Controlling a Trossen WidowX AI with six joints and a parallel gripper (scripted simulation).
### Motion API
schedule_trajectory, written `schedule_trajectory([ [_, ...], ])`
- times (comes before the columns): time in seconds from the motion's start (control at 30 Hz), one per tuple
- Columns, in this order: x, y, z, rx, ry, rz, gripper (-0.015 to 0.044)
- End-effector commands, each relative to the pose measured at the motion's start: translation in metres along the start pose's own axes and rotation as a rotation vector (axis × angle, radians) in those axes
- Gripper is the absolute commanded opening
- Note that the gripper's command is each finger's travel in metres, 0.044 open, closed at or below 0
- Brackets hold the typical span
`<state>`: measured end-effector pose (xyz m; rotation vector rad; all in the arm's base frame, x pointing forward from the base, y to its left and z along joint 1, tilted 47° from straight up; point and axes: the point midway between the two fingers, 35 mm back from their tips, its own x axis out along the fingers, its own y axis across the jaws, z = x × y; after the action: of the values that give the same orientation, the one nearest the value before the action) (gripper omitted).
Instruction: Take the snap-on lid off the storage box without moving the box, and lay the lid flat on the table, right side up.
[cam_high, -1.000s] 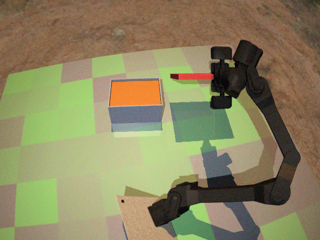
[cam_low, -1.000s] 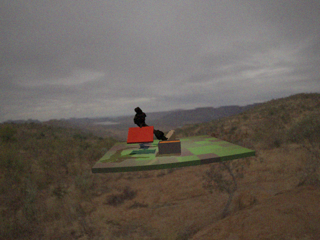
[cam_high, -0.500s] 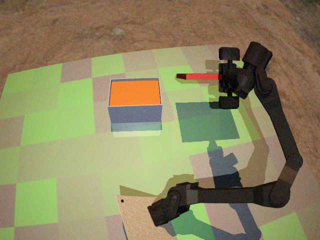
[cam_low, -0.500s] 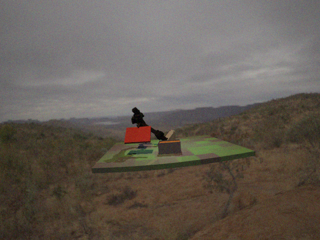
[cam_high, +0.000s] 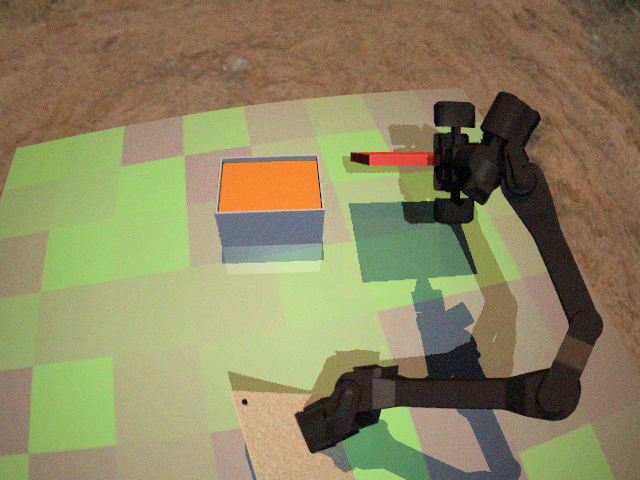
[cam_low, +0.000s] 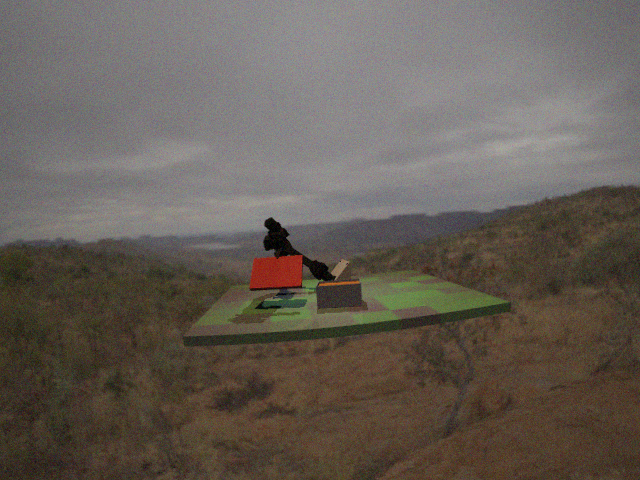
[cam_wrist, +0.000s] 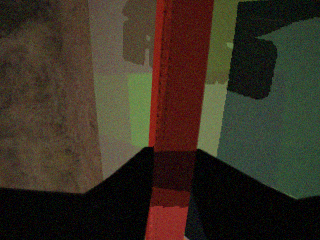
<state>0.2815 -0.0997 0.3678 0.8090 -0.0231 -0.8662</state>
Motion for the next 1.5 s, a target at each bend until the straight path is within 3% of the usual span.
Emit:
schedule_trajectory([
  [0.0, 0.000, -0.001, 0.000, 0.003, 0.005, 0.015, 0.0000],
  [1.47, 0.022, -0.027, 0.001, 0.004, 0.002, 0.017, 0.0000],
])
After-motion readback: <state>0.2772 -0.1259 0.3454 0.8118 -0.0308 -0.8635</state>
